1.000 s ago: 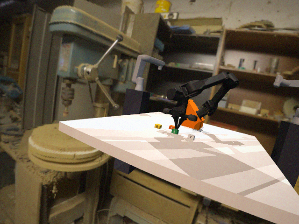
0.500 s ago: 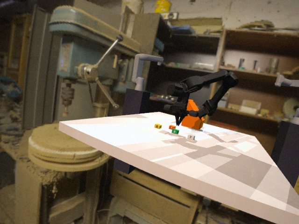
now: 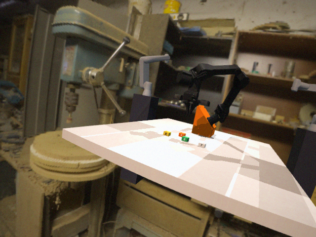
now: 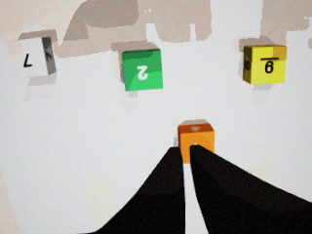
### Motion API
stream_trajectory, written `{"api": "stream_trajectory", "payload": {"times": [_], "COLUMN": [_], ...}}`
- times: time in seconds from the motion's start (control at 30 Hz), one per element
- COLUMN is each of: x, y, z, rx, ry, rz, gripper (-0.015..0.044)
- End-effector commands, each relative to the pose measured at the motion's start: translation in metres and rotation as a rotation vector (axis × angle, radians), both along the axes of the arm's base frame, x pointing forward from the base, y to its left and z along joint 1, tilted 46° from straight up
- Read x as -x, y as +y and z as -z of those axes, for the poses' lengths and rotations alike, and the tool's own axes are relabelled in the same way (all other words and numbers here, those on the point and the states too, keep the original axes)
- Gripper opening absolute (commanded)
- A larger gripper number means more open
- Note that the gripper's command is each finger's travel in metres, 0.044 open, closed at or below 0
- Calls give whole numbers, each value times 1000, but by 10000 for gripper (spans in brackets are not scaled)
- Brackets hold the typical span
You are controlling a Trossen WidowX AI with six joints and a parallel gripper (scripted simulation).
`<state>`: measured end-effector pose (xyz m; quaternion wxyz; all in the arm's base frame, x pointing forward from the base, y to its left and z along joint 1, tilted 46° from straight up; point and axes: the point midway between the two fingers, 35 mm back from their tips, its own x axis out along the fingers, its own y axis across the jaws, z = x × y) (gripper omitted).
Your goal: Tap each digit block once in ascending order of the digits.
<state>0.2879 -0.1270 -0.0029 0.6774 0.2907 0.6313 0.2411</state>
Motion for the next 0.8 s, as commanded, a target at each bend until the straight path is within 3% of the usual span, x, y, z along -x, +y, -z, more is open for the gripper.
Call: {"api": "stream_trajectory", "payload": {"times": [0.0, 0.2, 0.4, 0.77], "x": [45, 47, 41, 40], "y": [-16, -15, 39, 47], "z": [23, 27, 80, 88], "rx": [-16, -16, -19, -19], "ry": [25, 25, 23, 23], "rz": [13, 13, 13, 13], "gripper": [20, 20, 20, 20]}}
